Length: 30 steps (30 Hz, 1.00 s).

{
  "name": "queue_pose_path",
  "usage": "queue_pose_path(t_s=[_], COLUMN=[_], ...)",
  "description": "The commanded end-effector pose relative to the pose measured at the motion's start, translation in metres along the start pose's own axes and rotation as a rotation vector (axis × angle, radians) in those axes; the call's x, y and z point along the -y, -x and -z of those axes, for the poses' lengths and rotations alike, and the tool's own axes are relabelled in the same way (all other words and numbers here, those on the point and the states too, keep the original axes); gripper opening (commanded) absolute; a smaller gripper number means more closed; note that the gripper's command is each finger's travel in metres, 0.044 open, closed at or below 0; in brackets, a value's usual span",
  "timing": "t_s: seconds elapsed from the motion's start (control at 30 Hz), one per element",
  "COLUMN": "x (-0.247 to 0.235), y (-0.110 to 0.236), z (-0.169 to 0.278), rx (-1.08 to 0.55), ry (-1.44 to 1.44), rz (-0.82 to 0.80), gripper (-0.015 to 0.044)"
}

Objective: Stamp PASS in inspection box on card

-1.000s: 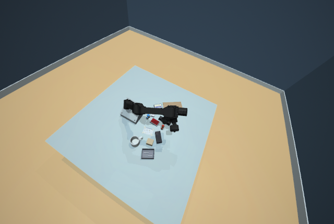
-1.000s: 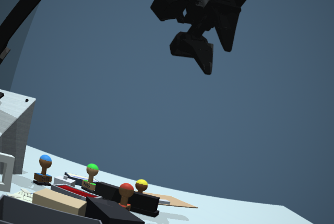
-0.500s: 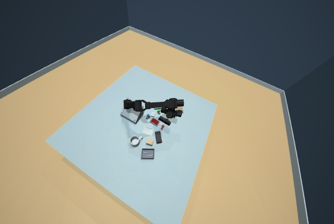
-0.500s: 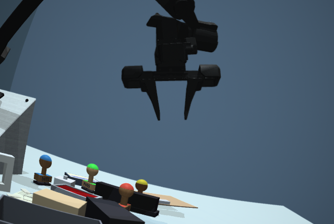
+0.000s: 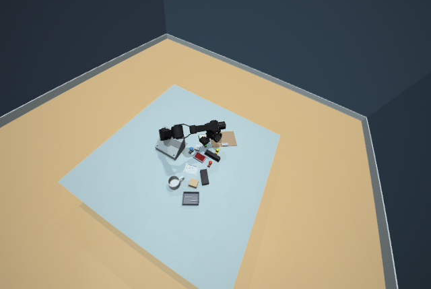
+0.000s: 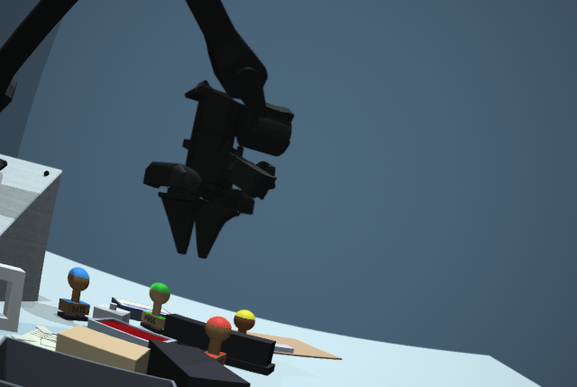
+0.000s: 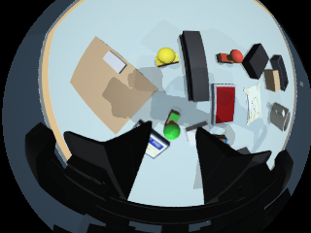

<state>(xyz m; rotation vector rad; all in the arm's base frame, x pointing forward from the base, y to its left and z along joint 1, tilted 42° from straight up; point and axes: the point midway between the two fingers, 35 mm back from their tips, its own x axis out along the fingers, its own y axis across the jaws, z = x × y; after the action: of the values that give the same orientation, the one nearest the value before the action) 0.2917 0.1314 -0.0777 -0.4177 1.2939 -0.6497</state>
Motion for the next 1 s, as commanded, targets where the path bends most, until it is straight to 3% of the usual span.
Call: queue_pose_path(t_s=[0.0, 0.97], x=[0.001, 0.002], y=[-0.016, -0.051], z=[0.037, 0.037], rx=[-0.057, -0.056], ry=[0.253, 0.254], rz=[0.006, 0.005], gripper=[0.0228, 0.0228])
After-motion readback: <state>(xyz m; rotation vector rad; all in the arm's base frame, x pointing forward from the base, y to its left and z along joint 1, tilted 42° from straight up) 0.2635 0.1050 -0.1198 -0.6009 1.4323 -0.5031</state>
